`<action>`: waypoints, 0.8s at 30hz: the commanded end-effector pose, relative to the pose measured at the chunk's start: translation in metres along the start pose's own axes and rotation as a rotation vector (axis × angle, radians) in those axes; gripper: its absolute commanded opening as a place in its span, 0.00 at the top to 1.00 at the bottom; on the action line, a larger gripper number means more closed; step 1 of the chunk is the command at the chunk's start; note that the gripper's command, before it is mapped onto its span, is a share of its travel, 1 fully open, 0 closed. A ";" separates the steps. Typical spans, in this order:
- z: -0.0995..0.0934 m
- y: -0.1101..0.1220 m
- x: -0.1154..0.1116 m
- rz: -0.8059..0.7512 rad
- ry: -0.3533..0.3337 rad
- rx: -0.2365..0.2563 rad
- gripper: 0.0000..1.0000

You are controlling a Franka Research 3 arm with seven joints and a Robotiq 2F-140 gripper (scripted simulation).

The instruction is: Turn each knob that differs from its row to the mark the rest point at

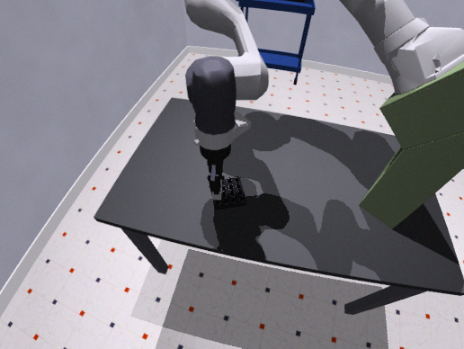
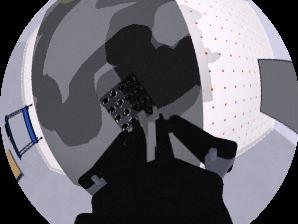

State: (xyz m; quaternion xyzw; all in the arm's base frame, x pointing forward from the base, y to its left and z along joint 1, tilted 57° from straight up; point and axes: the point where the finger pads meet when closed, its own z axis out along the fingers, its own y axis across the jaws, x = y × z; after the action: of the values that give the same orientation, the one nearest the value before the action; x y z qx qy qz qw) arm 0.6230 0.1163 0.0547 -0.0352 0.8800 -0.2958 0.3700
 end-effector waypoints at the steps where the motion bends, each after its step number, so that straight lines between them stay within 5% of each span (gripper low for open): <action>1: -0.002 0.000 0.001 -0.004 0.000 0.001 0.88; 2: -0.002 0.000 0.001 -0.004 0.000 0.001 0.88; 3: -0.002 0.000 0.001 -0.004 0.000 0.001 0.00; 12: -0.013 0.000 0.001 -0.004 0.000 0.001 0.00; 24: -0.079 0.001 0.000 -0.004 0.000 0.001 0.00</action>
State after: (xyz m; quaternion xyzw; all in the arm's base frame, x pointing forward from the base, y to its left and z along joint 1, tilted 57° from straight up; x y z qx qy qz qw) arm 0.5826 0.1501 0.0904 -0.0376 0.8787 -0.2935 0.3746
